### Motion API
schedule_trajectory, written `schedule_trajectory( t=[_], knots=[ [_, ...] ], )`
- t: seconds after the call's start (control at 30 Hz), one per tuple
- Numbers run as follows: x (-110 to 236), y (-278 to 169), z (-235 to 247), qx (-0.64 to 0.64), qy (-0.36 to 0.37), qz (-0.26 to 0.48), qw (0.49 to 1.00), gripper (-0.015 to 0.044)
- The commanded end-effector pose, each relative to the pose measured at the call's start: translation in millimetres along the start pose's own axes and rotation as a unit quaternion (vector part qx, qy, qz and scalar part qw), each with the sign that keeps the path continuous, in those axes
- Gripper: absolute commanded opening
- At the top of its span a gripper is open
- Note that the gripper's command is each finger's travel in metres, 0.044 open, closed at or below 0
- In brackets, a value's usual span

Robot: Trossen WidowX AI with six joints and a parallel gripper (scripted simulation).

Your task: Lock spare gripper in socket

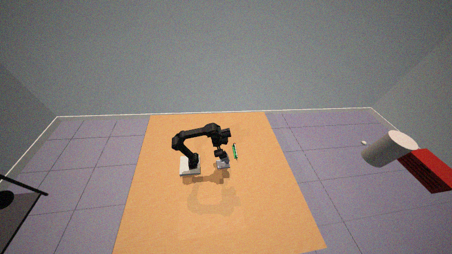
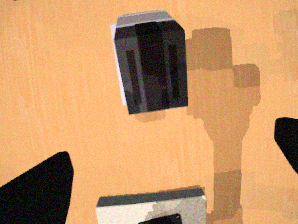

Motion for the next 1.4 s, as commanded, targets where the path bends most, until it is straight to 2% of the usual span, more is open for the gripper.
schedule_trajectory(
  t=[0.0,0.1,0.2,0.43,0.57,0.73,0.9,1.1,1.37],
  knots=[
    [-1.0,0.2,0.1,0.0,-0.001,0.002,1.0,0.044],
    [-1.0,0.2,0.1,0.0,-0.001,0.002,1.0,0.044],
    [-1.4,1.6,12.9,0.0,0.0,0.004,1.0,0.0361],
    [-1.3,-5.5,77.4,-0.001,0.002,0.007,1.0,0.018],
    [1.0,-14.9,116.3,-0.001,0.002,0.006,1.0,0.018],
    [0.9,-15.7,123.8,0.006,0.001,0.006,1.0,0.018],
    [-18.7,26.9,143.8,0.184,-0.033,0.02,0.982,0.018],
    [-64.1,85.2,161.9,0.408,-0.06,0.069,0.908,0.018],
    [-124.6,138.0,168.8,0.628,-0.063,0.129,0.765,0.018]
  ],
)
Point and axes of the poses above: the point midway between the two fingers, 35 mm back from their tips, its own x axis back along the fingers, its own z axis across the jaws, y = z × x, the point moved 6 cm from there along x, back along the fingers, and after that the axes turned 14 degrees about -x, right-handed, at the moved point
